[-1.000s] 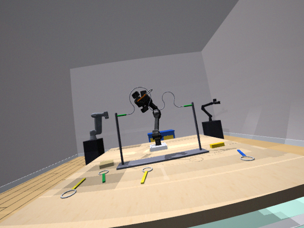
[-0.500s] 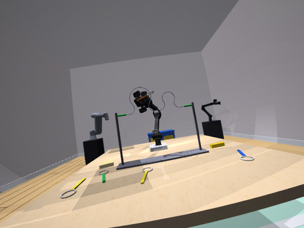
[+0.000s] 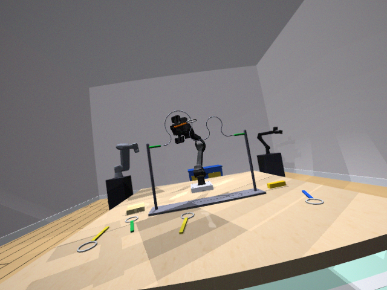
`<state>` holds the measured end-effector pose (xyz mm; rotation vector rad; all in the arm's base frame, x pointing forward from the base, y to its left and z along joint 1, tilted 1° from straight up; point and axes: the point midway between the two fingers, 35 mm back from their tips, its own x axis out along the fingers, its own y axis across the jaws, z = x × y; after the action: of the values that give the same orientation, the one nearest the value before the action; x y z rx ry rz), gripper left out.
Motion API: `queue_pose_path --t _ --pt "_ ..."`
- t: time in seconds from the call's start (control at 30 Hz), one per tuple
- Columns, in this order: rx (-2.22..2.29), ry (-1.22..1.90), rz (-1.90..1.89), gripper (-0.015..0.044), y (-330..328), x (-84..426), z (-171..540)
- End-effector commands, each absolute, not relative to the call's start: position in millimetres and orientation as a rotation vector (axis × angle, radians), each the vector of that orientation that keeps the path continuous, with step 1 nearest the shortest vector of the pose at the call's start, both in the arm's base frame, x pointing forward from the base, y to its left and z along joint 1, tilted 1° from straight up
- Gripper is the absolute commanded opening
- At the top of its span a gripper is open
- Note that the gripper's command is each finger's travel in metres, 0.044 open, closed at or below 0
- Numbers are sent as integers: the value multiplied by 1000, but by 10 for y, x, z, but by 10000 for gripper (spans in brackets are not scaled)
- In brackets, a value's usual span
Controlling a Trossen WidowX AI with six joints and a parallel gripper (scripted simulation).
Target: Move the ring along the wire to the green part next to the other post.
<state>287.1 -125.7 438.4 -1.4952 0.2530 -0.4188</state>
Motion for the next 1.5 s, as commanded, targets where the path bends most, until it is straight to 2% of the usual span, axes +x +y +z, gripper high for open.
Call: queue_pose_path --t 0.0,1.47 --pt "-1541 238 -430 -150 -1252 2863 4402" --pt "-2021 103 -556 -150 -1236 2863 4533"
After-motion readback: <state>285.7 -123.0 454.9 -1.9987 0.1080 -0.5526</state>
